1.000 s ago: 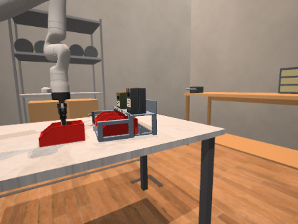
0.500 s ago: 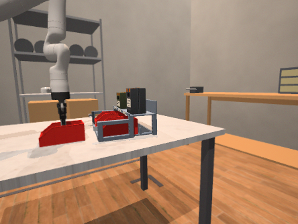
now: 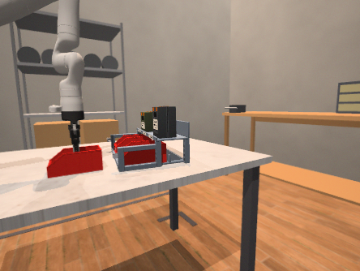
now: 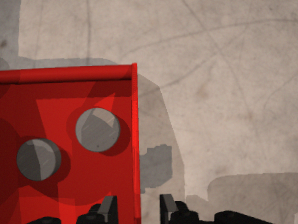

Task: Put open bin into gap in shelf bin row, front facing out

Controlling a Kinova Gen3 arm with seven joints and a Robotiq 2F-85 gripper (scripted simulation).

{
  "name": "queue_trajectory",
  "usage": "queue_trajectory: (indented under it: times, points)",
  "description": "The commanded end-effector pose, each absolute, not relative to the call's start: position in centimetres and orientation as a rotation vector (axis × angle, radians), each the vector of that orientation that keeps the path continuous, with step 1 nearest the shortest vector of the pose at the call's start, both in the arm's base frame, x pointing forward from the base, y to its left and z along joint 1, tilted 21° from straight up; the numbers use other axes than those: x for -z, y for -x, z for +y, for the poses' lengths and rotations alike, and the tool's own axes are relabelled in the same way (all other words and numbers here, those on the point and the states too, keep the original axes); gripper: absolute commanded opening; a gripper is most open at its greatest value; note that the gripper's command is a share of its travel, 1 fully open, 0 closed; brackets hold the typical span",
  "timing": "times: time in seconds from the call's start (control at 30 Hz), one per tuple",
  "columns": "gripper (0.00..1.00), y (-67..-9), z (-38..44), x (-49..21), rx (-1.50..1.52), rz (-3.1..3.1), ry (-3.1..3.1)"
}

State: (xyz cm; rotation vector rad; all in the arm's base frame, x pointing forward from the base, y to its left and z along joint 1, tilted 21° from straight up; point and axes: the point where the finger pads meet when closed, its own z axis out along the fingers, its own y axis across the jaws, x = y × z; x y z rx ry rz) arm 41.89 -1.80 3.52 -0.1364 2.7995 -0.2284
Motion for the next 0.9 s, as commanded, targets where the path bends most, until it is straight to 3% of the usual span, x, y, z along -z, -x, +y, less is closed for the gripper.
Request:
queue_trajectory:
  times: [0.0,0.63,0.67,0.87]
  points:
    - [0.35,-41.77,-1.86,-3.64,0.229,2.799,0.127]
    - [0.35,-41.74,-1.89,-3.67,0.229,2.799,0.127]
    - [0.10,-41.88,-1.80,-3.60,0.227,2.798,0.135]
    - [0.10,-41.88,-1.80,-3.60,0.227,2.798,0.135]
